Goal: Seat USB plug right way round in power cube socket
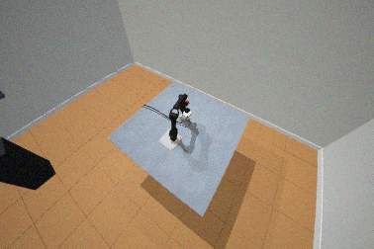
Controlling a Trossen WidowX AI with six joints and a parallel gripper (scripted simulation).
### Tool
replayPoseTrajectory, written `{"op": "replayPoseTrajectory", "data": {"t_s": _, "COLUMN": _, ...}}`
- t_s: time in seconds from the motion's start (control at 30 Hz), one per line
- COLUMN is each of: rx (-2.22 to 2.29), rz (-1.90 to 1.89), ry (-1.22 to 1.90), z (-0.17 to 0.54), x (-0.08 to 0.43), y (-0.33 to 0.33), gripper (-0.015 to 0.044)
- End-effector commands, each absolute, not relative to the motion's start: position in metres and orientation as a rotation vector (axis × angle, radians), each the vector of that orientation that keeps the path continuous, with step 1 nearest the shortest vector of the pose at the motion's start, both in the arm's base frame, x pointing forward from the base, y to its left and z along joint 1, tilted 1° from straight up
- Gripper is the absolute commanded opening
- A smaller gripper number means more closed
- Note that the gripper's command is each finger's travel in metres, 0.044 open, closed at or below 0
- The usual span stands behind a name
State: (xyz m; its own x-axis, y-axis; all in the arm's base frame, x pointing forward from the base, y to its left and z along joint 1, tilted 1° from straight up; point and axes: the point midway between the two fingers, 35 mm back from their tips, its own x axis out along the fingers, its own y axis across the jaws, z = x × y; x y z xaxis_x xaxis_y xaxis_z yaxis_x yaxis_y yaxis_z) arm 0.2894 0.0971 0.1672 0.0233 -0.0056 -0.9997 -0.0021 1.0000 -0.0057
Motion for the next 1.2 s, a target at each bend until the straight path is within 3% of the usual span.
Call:
{"op": "replayPoseTrajectory", "data": {"t_s": 0.0, "rx": -0.102, "rz": 0.091, "ry": 1.546, "z": 0.167, "x": 0.2893, "y": 0.0971, "gripper": 0.0}}
{"op": "replayPoseTrajectory", "data": {"t_s": 1.17, "rx": -0.821, "rz": 0.795, "ry": 1.397, "z": 0.167, "x": 0.2893, "y": 0.0971, "gripper": 0.0}}
